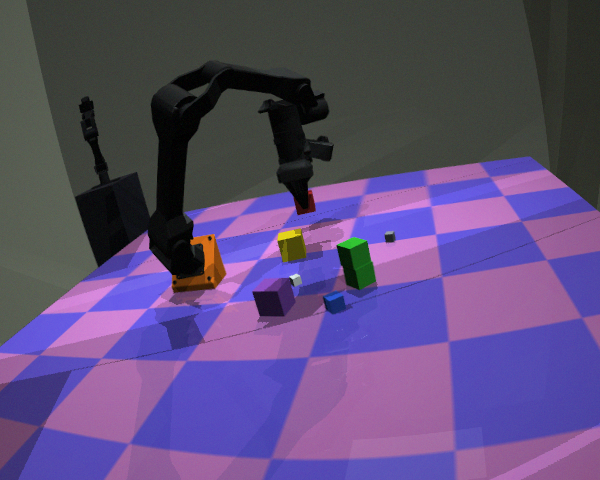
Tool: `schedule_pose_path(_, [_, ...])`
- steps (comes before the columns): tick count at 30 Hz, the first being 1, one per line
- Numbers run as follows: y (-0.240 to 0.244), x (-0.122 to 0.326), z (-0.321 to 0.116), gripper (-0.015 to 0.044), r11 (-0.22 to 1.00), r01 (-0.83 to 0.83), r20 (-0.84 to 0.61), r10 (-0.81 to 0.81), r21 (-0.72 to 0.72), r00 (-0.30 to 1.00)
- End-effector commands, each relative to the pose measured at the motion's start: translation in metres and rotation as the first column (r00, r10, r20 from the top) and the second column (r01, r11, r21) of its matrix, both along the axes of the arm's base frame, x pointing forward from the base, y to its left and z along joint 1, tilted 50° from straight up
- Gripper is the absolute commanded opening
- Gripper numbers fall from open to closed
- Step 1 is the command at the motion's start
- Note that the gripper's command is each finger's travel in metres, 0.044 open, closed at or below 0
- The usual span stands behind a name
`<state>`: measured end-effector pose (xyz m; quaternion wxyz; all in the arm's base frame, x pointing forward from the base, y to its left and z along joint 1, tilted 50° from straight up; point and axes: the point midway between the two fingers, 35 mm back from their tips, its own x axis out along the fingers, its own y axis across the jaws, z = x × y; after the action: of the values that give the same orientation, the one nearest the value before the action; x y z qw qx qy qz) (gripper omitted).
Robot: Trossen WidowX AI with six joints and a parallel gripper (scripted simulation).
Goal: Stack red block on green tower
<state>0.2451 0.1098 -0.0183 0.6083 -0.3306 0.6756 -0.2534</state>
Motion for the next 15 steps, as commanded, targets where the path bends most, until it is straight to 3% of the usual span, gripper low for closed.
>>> schedule_pose_path(1, [0.014, 0.001, 0.012, 0.0, 1.0, 0.005, 0.009, -0.006, 0.01, 1.0])
schedule_pose_path(15, [0.015, 0.015, 0.032, 0.0, 1.0, 0.001, 0.008, -0.001, 0.018, 1.0])
